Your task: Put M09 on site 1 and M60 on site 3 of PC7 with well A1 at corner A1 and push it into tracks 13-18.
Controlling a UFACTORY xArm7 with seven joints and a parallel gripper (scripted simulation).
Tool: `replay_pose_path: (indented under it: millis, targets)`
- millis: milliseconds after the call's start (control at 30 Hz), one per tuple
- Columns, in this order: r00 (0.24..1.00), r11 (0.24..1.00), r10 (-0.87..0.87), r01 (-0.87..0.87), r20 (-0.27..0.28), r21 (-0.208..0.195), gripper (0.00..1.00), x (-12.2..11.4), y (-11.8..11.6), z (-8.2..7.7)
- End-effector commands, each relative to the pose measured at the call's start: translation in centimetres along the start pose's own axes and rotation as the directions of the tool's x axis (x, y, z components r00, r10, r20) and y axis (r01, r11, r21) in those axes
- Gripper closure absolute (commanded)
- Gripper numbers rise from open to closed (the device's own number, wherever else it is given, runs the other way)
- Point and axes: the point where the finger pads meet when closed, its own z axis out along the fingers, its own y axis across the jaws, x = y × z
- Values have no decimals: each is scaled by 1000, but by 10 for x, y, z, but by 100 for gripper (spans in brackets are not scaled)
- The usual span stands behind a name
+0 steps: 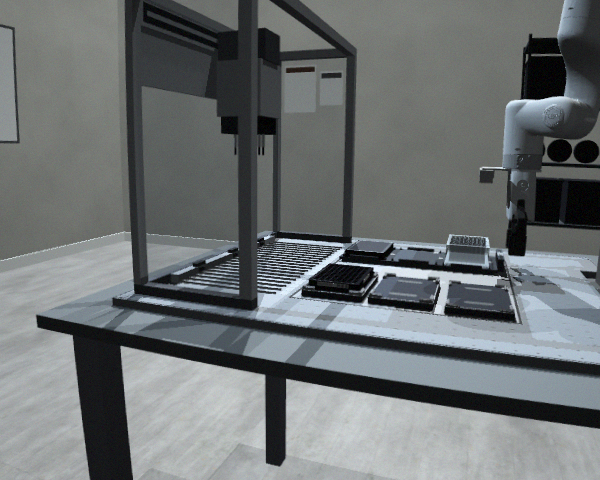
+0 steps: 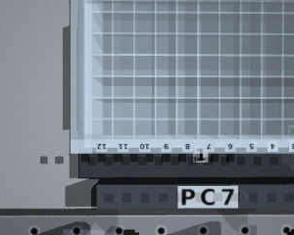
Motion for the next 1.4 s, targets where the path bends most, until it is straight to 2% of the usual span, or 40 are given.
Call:
replay_pose_path:
  millis: [0,500,1367]
  targets:
    - [1000,1000,0,1,-6,3,18,2,1,7]
    - [1000,1000,0,1,-6,3,18,2,1,8]
    - [1000,1000,0,0,-6,2,18,2,1,24]
